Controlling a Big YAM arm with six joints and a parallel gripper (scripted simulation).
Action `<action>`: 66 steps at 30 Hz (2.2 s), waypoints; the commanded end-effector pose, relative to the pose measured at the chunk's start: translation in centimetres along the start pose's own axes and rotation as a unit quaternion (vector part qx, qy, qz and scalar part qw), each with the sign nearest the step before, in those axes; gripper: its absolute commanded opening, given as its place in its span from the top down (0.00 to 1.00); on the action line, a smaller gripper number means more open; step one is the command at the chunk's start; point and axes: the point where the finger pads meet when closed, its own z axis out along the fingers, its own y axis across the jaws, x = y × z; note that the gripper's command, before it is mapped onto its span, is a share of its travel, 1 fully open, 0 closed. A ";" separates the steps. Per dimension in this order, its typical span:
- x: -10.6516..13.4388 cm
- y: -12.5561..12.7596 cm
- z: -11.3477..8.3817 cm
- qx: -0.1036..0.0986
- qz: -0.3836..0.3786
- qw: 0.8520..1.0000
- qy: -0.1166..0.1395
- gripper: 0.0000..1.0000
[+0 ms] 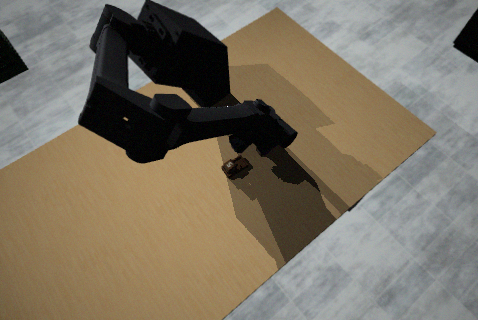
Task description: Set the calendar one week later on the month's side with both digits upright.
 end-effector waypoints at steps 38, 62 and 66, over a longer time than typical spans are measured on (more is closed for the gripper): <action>0.3 0.7 -0.3 -0.012 -0.003 1.000 0.000 0.75; 0.5 1.1 -10.9 -0.017 0.002 1.000 0.004 0.75; -0.1 -0.2 -9.5 0.006 0.004 1.000 -0.003 0.75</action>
